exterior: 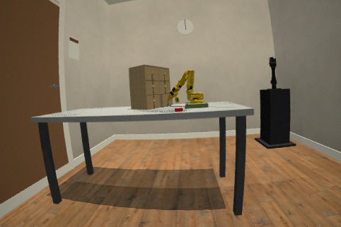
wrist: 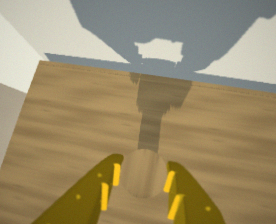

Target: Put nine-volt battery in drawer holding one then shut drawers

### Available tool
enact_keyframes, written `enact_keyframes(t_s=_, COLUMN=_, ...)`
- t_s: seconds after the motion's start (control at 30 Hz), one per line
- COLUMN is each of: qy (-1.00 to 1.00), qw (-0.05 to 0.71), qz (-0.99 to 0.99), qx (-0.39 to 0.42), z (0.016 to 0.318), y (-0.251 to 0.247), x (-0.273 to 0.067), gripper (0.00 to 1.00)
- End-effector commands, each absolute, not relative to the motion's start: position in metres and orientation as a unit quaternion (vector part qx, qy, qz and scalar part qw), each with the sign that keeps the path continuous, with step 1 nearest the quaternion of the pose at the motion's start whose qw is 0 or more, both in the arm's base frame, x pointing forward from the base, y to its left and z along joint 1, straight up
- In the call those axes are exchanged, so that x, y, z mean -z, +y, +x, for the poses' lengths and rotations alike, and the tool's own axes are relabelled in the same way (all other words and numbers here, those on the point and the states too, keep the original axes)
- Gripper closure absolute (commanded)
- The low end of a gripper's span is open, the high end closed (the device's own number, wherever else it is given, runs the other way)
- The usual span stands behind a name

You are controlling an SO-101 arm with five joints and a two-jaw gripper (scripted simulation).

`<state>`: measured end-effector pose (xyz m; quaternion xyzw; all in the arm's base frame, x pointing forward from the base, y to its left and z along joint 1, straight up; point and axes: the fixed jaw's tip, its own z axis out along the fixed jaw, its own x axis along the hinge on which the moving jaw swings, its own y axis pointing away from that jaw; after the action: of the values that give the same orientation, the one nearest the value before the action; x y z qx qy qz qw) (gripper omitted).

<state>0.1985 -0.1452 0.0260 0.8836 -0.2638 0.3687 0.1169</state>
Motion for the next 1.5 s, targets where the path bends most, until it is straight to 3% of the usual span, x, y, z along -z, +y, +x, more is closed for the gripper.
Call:
enact_keyframes(t_s=0.0, qy=-0.273, qw=0.118, qz=0.879, qx=-0.372, z=0.194, y=-0.145, x=-0.027, gripper=1.00)
enact_keyframes(t_s=1.47, qy=-0.277, qw=0.119, qz=0.878, qx=-0.371, z=0.179, y=-0.137, x=-0.027, gripper=1.00)
